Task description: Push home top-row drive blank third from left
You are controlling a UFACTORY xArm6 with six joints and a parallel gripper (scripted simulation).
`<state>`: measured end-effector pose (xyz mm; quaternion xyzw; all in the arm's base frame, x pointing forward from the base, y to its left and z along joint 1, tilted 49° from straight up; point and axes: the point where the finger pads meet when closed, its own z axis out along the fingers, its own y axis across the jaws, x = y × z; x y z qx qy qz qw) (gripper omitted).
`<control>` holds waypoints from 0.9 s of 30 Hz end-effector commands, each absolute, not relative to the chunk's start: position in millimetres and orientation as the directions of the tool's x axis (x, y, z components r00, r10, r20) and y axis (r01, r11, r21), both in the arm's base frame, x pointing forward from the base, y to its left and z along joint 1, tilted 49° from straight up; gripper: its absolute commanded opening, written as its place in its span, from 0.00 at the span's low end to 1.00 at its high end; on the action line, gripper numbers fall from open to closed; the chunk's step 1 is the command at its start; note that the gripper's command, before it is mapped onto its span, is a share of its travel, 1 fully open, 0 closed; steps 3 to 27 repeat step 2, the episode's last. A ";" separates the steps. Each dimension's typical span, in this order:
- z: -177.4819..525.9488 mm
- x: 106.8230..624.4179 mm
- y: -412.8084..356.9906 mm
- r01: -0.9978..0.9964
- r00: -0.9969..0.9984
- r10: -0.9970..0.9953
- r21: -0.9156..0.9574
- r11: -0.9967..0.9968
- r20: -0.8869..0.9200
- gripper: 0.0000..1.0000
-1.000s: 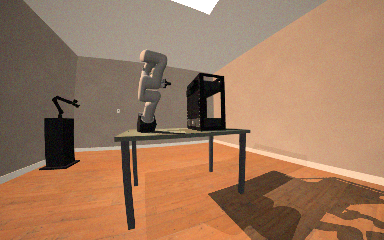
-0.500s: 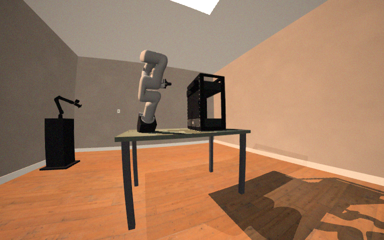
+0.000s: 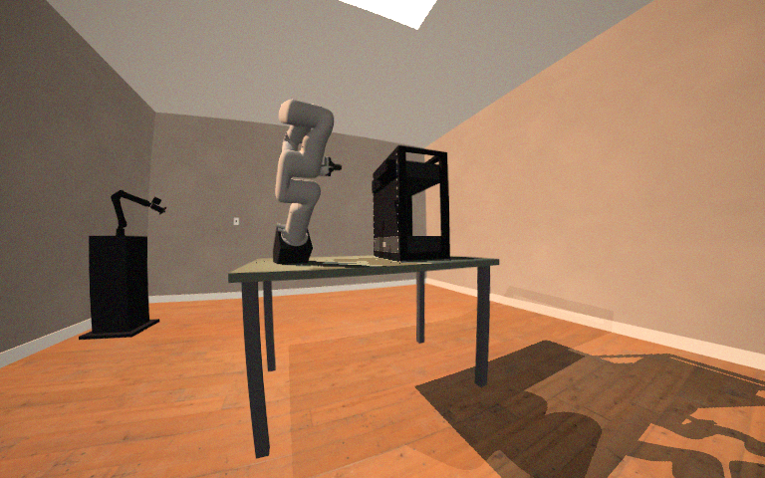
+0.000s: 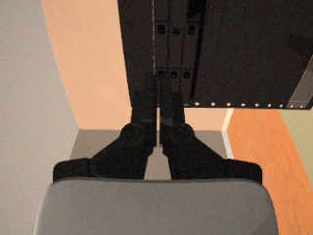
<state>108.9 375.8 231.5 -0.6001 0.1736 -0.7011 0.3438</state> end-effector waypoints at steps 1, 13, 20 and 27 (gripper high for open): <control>232.2 108.6 376.6 0.273 -0.042 -0.693 -0.658 -0.701 0.720 0.00; 232.2 108.6 376.6 0.273 -0.042 -0.693 -0.658 -0.701 0.720 0.00; 232.2 108.6 376.6 0.273 -0.042 -0.693 -0.658 -0.701 0.720 0.00; 232.2 108.6 376.6 0.273 -0.042 -0.693 -0.658 -0.701 0.720 0.00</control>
